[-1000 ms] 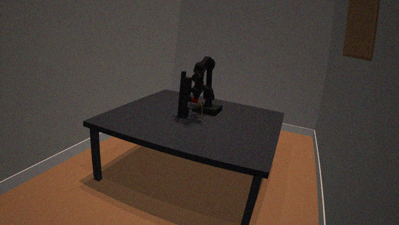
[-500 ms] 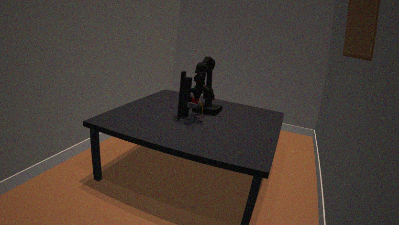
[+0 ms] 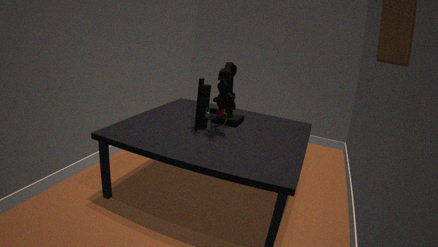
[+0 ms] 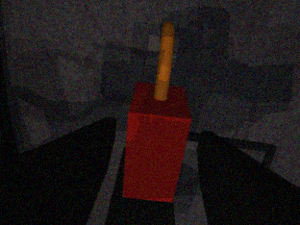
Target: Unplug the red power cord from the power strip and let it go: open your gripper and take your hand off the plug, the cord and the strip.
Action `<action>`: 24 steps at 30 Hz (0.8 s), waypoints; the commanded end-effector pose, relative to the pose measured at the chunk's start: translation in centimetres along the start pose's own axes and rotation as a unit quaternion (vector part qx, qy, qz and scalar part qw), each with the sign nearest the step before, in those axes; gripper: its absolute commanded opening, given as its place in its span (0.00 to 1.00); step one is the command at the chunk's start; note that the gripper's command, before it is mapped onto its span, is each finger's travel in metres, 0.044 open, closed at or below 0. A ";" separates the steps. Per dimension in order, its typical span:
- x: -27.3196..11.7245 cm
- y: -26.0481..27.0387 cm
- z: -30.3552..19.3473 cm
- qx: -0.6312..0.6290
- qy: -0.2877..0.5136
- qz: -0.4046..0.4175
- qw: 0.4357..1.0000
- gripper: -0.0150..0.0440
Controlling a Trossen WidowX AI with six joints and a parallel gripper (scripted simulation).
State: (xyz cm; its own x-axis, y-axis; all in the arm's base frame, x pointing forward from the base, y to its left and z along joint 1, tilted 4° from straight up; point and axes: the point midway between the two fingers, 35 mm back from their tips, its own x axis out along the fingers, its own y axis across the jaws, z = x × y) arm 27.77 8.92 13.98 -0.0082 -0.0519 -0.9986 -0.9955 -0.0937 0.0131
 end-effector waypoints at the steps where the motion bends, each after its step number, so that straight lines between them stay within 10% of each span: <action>1: 0.0 0.1 -0.2 -0.004 0.000 -0.002 1.000 0.74; 7: -0.3 0.0 1.1 -0.004 -0.001 -0.002 1.000 1.00; 24: -1.3 0.1 5.9 -0.004 -0.003 -0.002 1.000 1.00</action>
State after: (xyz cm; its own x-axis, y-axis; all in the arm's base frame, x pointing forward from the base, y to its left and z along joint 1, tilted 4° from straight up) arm 27.11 14.60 15.06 0.0035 -0.0448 -0.9990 -0.9942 -0.1079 0.0014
